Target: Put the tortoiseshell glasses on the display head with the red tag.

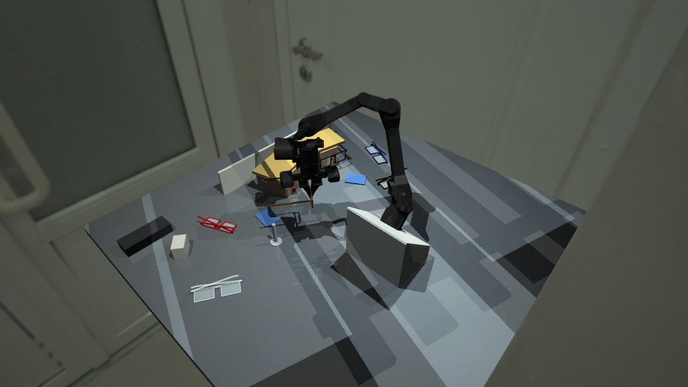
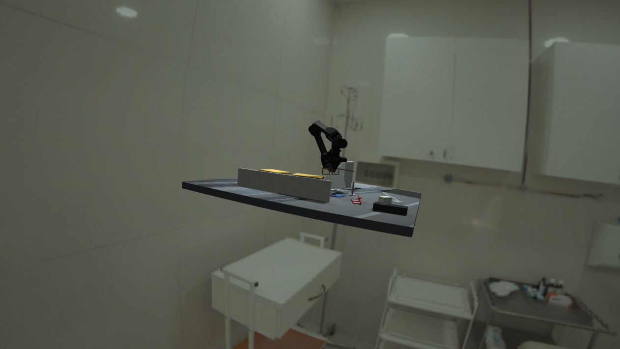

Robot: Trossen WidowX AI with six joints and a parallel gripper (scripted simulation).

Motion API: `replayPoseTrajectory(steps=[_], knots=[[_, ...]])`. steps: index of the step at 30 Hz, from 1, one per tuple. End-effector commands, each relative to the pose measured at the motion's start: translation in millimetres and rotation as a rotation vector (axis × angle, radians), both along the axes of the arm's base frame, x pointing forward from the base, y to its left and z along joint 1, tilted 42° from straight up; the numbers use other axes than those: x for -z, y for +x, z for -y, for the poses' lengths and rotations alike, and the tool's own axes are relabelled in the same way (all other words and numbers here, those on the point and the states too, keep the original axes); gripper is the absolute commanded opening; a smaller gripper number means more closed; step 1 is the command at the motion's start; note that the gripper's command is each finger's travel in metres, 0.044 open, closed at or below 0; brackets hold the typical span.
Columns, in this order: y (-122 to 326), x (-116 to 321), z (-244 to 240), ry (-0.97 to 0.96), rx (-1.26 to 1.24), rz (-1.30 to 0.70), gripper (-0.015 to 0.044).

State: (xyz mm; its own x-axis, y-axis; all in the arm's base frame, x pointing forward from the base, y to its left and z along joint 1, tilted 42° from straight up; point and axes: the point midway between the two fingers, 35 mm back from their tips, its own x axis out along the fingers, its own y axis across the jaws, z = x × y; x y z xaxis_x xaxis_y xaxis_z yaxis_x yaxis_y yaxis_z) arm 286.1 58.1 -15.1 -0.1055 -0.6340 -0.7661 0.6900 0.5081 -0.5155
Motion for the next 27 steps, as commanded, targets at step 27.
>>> replayPoseTrajectory(steps=[27], knots=[[-27.2,-47.4,71.8,0.011,-0.214,-0.185,0.0000]])
